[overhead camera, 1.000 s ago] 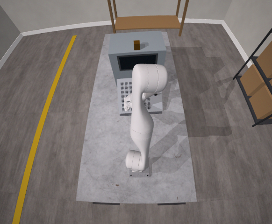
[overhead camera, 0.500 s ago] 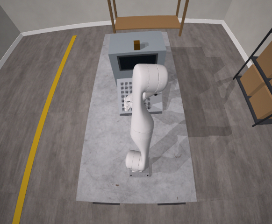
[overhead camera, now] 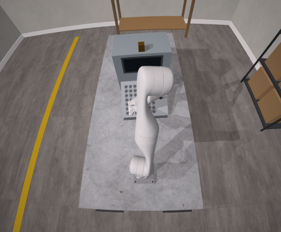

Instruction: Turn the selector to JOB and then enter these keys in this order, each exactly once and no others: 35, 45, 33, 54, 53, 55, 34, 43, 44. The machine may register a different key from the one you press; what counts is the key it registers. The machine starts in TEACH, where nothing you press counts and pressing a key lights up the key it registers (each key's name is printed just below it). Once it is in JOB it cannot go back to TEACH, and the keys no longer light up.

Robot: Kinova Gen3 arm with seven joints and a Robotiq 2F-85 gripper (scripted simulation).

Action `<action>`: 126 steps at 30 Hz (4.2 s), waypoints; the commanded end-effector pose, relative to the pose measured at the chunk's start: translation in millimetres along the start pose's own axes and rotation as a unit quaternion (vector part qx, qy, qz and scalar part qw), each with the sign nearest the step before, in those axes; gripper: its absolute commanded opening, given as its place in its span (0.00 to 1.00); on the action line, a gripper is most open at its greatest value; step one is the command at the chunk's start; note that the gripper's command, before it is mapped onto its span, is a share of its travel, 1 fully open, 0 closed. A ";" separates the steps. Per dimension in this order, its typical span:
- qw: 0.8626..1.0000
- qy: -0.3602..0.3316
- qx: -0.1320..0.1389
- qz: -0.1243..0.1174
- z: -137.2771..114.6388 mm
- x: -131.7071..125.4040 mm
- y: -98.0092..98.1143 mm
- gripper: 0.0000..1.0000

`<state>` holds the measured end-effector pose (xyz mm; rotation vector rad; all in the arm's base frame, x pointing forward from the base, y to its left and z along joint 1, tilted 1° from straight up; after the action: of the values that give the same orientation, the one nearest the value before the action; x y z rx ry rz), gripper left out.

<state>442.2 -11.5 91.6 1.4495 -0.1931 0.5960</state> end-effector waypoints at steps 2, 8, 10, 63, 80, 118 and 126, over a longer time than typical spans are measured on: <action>1.000 0.001 0.000 0.002 0.6 2.0 -1.5 0.10; 1.000 0.001 -0.001 0.002 0.8 2.2 -1.9 0.10; 1.000 0.000 -0.001 0.002 0.8 2.2 -2.1 0.10; 1.000 0.003 0.002 -0.002 -1.1 -1.5 23.6 0.10; 1.000 0.002 0.000 0.001 0.3 0.5 33.3 0.10; 1.000 0.001 -0.003 0.003 68.1 -14.6 11.8 0.10; 1.000 0.001 -0.001 0.002 67.2 -15.4 9.5 0.10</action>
<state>437.1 -79.8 102.1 1.4488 -0.1981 0.5909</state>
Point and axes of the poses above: the point where the finger pads meet when closed, its own y axis back along the fingers, its own x axis across the jaws, z = x × y, the point moved 1 cm from there along y, back along the fingers, and after that the axes turned 15 degrees about y, right-handed, at the moved point
